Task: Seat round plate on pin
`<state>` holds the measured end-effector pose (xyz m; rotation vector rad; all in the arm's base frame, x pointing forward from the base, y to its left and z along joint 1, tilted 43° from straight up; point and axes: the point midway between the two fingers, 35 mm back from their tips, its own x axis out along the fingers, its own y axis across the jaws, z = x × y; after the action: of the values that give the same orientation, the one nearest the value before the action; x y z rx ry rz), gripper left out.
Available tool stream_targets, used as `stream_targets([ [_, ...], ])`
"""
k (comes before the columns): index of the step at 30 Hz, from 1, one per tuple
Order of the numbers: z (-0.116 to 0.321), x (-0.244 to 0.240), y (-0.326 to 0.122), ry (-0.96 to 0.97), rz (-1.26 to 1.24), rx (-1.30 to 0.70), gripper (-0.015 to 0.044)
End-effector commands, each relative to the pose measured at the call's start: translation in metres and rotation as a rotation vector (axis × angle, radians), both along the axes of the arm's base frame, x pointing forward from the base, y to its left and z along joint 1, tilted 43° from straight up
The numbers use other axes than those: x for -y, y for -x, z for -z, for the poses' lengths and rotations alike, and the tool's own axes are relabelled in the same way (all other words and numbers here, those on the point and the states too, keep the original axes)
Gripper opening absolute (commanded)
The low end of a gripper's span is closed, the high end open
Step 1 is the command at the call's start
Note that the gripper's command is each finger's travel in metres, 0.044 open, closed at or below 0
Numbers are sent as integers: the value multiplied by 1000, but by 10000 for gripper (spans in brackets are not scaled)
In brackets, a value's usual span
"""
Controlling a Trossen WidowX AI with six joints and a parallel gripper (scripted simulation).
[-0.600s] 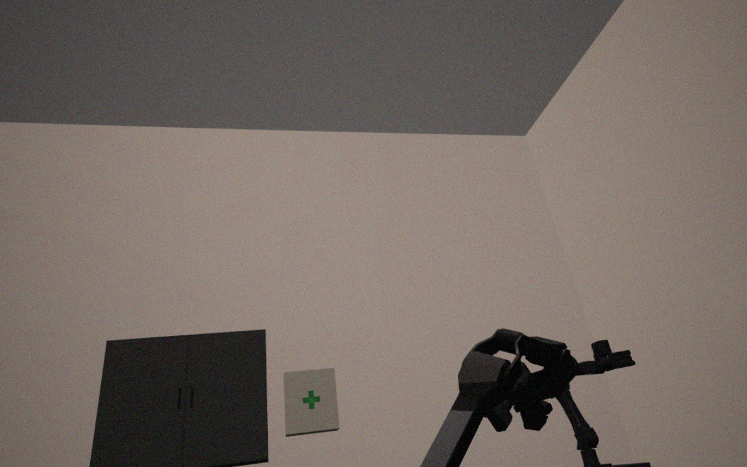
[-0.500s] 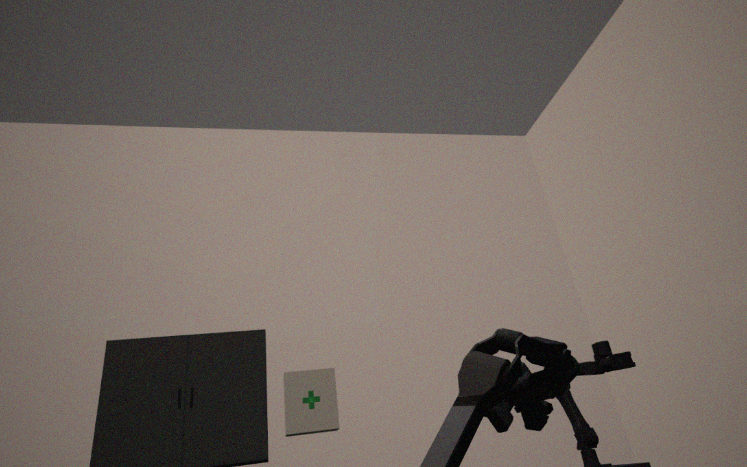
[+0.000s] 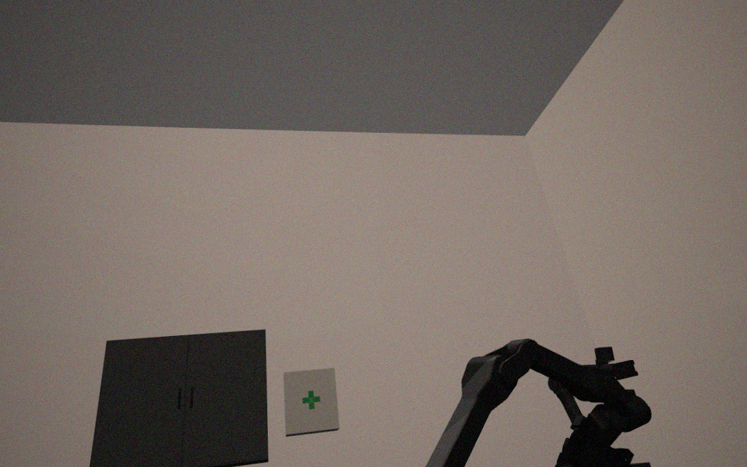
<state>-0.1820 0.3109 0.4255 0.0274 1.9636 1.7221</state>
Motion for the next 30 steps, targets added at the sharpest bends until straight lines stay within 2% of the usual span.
stream_targets([
  [1,8,-22,-41,-6,129,17,0],
  [6,37,-59,-123,-42,314,100,0],
  [8,42,-62,-136,-46,340,114,0],
  [14,81,-73,-244,-57,537,228,0],
  [16,86,-72,-257,-58,558,244,0],
  [22,129,-42,-361,-50,722,374,0],
  [25,136,-29,-387,-50,767,406,0],
  [30,184,19,-458,29,881,469,0],
])
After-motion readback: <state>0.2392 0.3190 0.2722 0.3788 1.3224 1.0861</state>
